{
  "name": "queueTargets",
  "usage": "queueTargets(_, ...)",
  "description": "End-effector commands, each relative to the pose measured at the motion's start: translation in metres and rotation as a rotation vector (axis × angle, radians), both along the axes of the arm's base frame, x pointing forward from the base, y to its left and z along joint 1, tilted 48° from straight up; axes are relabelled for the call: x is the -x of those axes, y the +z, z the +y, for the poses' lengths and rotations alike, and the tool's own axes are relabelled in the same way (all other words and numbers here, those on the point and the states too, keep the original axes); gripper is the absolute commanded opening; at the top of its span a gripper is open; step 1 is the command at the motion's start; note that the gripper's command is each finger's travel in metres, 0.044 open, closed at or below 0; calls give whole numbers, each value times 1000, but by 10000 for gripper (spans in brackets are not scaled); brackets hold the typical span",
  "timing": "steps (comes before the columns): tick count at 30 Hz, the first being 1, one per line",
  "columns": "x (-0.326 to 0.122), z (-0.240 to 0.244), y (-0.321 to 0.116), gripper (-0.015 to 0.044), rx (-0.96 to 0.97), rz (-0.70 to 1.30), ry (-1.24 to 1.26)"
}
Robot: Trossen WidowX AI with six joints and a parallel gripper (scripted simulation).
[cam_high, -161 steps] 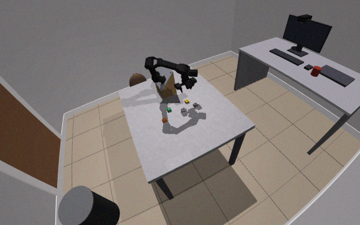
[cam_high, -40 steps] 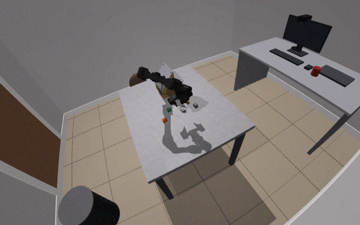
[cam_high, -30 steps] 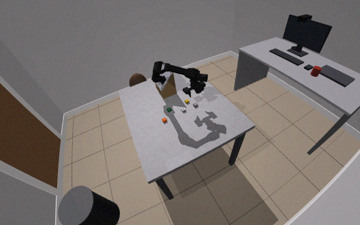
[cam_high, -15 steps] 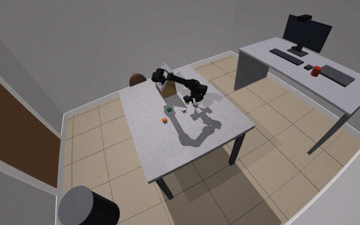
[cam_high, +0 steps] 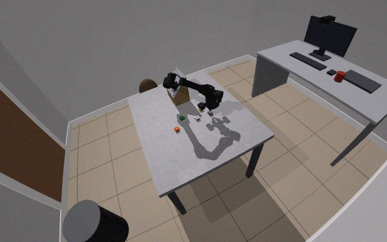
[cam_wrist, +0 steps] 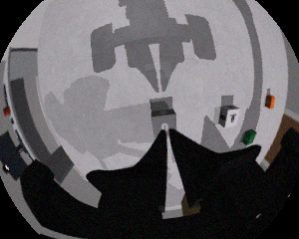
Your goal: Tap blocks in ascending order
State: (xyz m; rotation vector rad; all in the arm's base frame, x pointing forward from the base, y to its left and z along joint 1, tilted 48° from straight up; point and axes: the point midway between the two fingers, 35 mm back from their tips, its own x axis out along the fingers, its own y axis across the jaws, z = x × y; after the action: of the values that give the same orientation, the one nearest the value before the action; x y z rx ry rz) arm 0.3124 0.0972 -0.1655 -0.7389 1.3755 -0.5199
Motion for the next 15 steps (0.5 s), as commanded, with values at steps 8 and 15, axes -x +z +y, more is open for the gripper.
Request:
queueTargets(8,-3,-12,-11,20,5,0,3)
queueTargets(15,-4,-20,-18,20,7,0,3)
